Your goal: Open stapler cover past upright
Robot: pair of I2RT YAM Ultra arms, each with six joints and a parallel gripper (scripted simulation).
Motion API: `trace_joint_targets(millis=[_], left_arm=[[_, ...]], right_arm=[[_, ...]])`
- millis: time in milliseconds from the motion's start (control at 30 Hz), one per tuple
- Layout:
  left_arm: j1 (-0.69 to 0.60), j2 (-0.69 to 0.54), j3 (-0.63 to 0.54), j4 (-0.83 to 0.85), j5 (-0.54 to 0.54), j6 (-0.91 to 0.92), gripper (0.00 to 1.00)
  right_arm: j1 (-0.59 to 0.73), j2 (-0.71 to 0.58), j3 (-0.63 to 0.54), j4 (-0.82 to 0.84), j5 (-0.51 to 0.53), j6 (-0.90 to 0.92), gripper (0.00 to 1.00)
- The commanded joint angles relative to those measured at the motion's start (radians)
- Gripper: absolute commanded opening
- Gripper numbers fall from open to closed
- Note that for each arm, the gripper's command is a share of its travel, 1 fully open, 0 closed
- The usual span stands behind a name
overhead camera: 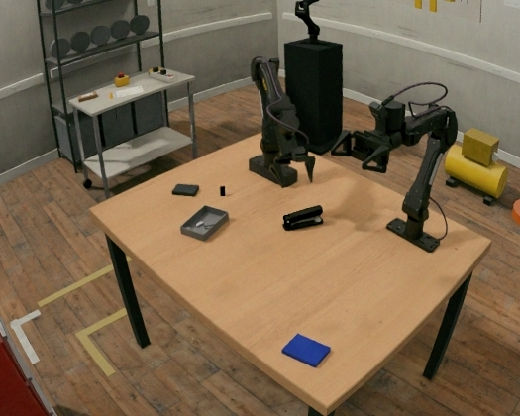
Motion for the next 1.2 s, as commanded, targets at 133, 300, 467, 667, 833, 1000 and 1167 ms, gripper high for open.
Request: trace_joint_targets(millis=[133, 300, 467, 667, 833, 1000, 1167], left_arm=[[0.005, 0.001, -0.013, 0.009, 0.010, -0.003, 1.00], [0.005, 0.001, -0.013, 0.009, 0.010, -0.003, 1.00], [0.002, -0.002, -0.002, 0.010, 0.010, -0.003, 1.00], [0.002, -0.002, -0.002, 0.010, 0.010, -0.003, 1.00], [0.002, -0.002, -0.002, 0.010, 0.010, -0.003, 1.00], [0.002, -0.002, -0.002, 0.010, 0.010, -0.003, 1.00], [0.002, -0.002, -0.002, 0.010, 0.010, -0.003, 1.00]], right_arm=[[0.028, 0.049, 0.019, 0.042, -0.002, 0.010, 1.00], [0.028, 0.049, 0.019, 0.042, -0.002, 0.010, 1.00], [0.028, 0.050, 0.020, 0.038, -0.001, 0.023, 0.89], [0.012, 0.104, 0.069, -0.056, 0.012, 0.231, 0.62], [-0.004, 0.206, 0.169, -0.142, 0.019, 0.440, 0.62], [-0.006, 0.265, 0.232, -0.207, 0.027, 0.563, 0.62], [-0.017, 0.370, 0.334, -0.292, 0.036, 0.771, 0.62]])
